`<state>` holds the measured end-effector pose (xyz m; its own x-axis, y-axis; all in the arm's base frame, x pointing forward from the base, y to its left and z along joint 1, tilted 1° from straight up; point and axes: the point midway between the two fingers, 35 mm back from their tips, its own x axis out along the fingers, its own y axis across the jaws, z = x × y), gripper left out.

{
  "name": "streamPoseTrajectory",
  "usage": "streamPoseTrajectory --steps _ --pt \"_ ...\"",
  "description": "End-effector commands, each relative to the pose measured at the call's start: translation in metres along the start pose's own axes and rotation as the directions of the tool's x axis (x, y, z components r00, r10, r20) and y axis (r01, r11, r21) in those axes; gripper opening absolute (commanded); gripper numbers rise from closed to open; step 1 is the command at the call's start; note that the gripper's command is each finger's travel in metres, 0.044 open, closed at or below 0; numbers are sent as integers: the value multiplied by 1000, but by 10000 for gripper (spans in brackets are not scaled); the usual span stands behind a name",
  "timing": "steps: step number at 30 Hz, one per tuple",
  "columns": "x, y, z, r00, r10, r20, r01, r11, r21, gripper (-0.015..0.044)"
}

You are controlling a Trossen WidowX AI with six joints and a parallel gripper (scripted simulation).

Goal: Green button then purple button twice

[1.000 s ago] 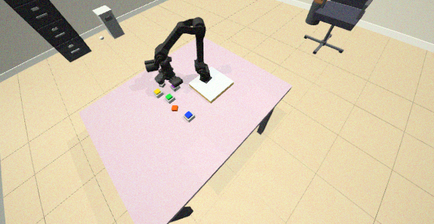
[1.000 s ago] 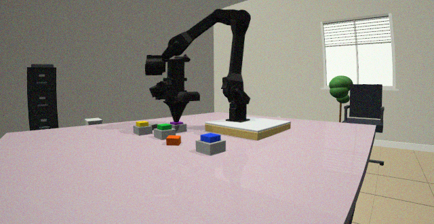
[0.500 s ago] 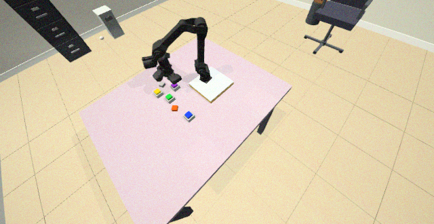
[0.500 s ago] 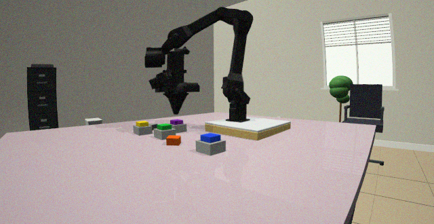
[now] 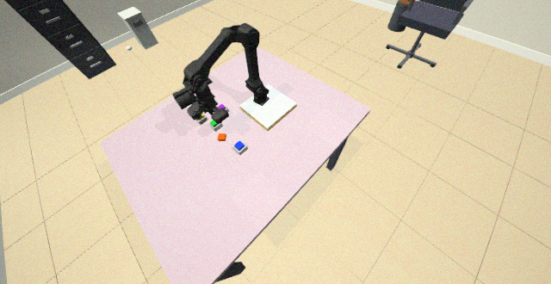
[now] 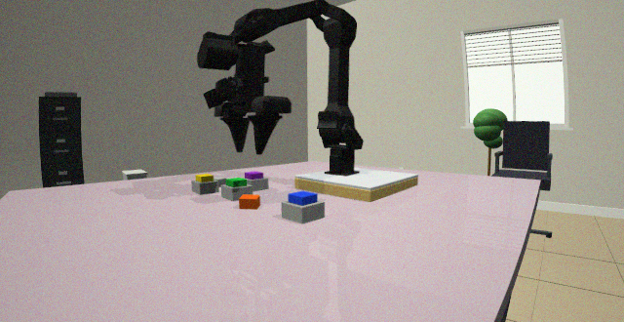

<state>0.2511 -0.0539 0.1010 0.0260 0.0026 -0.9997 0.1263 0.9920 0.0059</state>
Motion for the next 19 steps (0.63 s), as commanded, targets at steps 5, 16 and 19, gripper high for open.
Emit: streamPoseTrajectory --steps 5,16,19 --pt "-19 114 17 1000 12 -9 -12 1000 1 400" --pt "-37 221 -13 1000 22 -13 -22 1000 1 400" --pt "-37 221 -13 1000 22 -13 -22 1000 1 400"
